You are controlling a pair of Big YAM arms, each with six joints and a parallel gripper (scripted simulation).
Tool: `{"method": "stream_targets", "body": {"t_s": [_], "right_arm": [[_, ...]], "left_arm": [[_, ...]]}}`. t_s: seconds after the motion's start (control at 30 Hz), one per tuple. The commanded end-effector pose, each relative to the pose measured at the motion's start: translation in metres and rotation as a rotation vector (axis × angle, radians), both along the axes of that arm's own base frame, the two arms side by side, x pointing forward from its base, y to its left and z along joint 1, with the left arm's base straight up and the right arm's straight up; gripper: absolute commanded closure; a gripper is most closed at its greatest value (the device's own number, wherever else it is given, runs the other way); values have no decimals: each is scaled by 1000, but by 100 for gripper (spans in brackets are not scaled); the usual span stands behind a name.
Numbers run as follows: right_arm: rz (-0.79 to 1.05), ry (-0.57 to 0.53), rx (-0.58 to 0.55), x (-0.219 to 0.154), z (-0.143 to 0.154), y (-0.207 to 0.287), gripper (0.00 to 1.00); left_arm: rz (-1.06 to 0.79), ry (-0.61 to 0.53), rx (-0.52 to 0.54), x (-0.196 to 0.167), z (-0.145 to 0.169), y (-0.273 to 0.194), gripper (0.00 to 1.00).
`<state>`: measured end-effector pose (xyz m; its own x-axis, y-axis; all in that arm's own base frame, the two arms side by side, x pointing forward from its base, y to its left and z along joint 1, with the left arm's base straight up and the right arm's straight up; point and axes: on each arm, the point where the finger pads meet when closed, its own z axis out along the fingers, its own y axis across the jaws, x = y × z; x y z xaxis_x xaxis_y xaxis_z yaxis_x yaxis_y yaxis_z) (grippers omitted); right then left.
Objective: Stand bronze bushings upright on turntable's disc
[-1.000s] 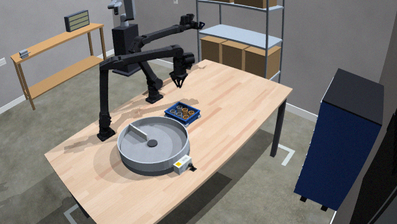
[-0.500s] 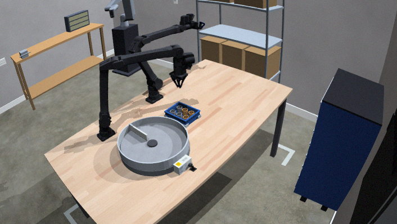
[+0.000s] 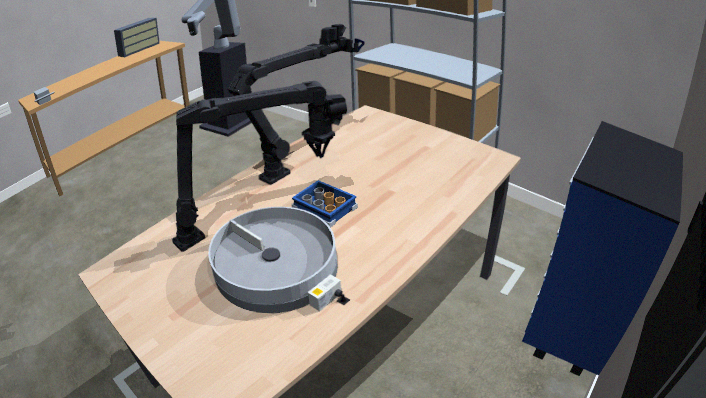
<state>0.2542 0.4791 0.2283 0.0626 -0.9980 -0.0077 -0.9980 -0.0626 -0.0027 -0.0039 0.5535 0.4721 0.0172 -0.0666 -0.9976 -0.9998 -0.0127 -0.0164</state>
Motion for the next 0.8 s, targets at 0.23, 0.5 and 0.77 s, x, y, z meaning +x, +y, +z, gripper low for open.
{"method": "stream_targets", "body": {"t_s": [0.23, 0.5, 0.77], "right_arm": [[-7, -11, 14, 56, -84, -13, 85], [16, -45, 67, 48, -48, -1, 85], [0, -24, 34, 51, -67, -9, 85]], "left_arm": [[5, 17, 67, -5, 28, -9, 0], [5, 17, 67, -5, 28, -9, 0], [5, 17, 67, -5, 28, -9, 0]]}}
